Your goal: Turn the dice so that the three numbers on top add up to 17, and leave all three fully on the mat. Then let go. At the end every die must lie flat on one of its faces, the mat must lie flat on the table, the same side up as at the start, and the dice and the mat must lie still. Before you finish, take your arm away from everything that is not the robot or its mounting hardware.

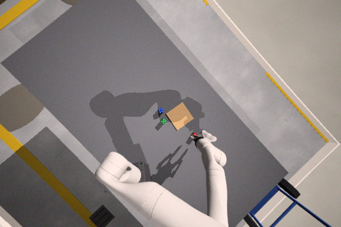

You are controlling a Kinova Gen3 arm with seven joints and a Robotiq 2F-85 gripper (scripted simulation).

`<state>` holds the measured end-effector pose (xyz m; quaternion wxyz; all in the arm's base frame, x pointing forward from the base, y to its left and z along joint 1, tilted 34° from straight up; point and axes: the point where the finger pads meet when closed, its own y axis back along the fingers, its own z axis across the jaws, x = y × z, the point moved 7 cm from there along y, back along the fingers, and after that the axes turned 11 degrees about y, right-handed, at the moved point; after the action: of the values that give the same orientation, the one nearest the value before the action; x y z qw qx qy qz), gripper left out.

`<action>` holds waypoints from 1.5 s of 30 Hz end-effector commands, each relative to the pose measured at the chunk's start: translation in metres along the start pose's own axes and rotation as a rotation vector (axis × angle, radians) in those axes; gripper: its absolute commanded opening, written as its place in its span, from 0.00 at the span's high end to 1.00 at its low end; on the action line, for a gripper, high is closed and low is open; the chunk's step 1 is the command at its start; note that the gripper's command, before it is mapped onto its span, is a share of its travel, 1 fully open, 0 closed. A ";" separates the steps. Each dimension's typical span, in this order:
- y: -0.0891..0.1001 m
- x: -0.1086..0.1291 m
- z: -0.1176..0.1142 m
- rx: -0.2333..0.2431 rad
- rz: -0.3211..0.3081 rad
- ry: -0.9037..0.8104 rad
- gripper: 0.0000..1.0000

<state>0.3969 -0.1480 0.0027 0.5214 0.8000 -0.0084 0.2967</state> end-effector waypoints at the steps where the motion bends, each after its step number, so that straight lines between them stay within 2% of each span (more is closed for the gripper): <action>1: -0.005 0.001 -0.002 0.004 -0.001 0.003 0.54; 15: -0.013 0.001 -0.001 0.004 -0.001 0.003 0.54; 45: -0.013 0.001 -0.001 0.004 -0.001 0.003 0.54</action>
<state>0.4010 -0.1401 -0.0076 0.5192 0.8012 -0.0063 0.2976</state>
